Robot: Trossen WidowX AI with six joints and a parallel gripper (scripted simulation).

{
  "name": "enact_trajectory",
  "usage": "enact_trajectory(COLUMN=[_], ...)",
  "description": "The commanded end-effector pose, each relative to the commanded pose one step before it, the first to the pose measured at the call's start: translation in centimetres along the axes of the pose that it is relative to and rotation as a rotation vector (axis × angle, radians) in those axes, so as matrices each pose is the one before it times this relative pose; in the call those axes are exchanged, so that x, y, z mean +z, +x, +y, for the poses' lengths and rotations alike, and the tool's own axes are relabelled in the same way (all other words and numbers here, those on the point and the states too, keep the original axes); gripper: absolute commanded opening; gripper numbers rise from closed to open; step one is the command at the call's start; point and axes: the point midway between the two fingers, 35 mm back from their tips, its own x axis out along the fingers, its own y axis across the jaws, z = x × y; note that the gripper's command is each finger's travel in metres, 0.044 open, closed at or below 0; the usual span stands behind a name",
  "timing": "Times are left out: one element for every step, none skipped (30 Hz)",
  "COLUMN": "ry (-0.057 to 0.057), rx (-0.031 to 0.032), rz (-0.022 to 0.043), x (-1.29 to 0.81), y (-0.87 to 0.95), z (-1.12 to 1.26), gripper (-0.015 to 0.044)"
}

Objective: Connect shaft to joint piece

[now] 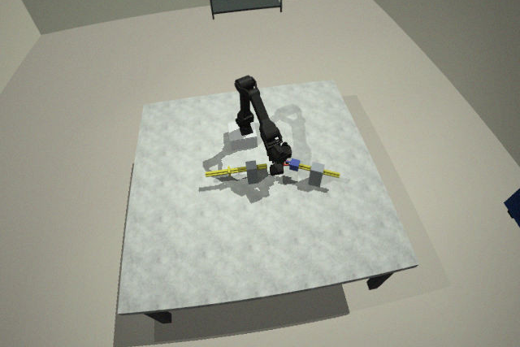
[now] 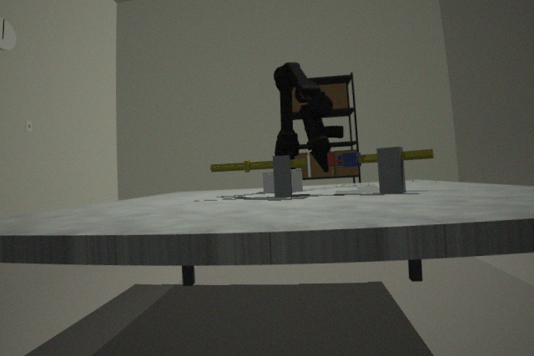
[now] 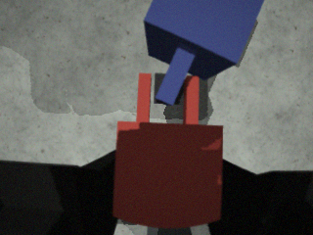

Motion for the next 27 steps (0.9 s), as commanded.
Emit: enact_trajectory(ry=[-0.0216, -0.0044, 0.0015, -0.0011, -0.0022, -0.0021, -0.0020, 0.0020, 0.0005, 0.0000, -0.0006, -0.0006, -0.0006, 0.0000, 0.0015, 0.0015, 0.0000, -0.0006, 0.0000, 0.0000, 0.0000, 0.0000, 0.0000, 0.0000, 0.0000, 0.0000, 0.0000], rx=[0.00364, 0.00145, -0.00033, 0.00027, 0.00055, 0.00059, 0.00055, -0.00049, -0.00002, 0.00000, 0.00028, 0.00027, 0.00033, 0.00000, -0.00030, -0.00031, 0.00000, 0.00035, 0.00000, 0.00000, 0.00000, 0.00000, 0.00000, 0.00000, 0.00000, 0.00000, 0.00000], rz=[-0.03012, -0.00723, 0.00143, -0.00209, -0.00354, -0.00350, -0.00337, 0.00254, -0.00020, 0.00000, -0.00150, -0.00150, -0.00239, 0.00000, 0.00134, 0.00134, 0.00000, -0.00183, 0.00000, 0.00000, 0.00000, 0.00000, 0.00000, 0.00000, 0.00000, 0.00000, 0.00000], x=[-0.062, 0.002, 0.013, 0.008, 0.005, -0.001, -0.005, 0.004, 0.006, 0.000, 0.000, 0.000, -0.003, 0.000, 0.002, 0.002, 0.000, 0.003, 0.000, 0.000, 0.000, 0.000, 0.000, 0.000, 0.000, 0.000, 0.000], y=[0.164, 0.021, -0.024, -0.003, 0.009, 0.014, 0.014, -0.013, -0.003, 0.000, 0.005, 0.005, 0.006, 0.000, -0.008, -0.008, 0.000, 0.001, 0.000, 0.000, 0.000, 0.000, 0.000, 0.000, 0.000, 0.000, 0.000], z=[-0.107, -0.022, 0.004, -0.007, -0.008, -0.007, -0.009, 0.010, 0.005, 0.000, -0.002, -0.002, -0.007, 0.000, 0.005, 0.005, 0.000, -0.004, 0.000, 0.000, 0.000, 0.000, 0.000, 0.000, 0.000, 0.000, 0.000], gripper=[0.0000, 0.0000, 0.0000, 0.0000, 0.0000, 0.0000, 0.0000, 0.0000, 0.0000, 0.0000, 0.0000, 0.0000, 0.0000, 0.0000, 0.0000, 0.0000, 0.0000, 0.0000, 0.0000, 0.0000, 0.0000, 0.0000, 0.0000, 0.0000, 0.0000, 0.0000, 0.0000])
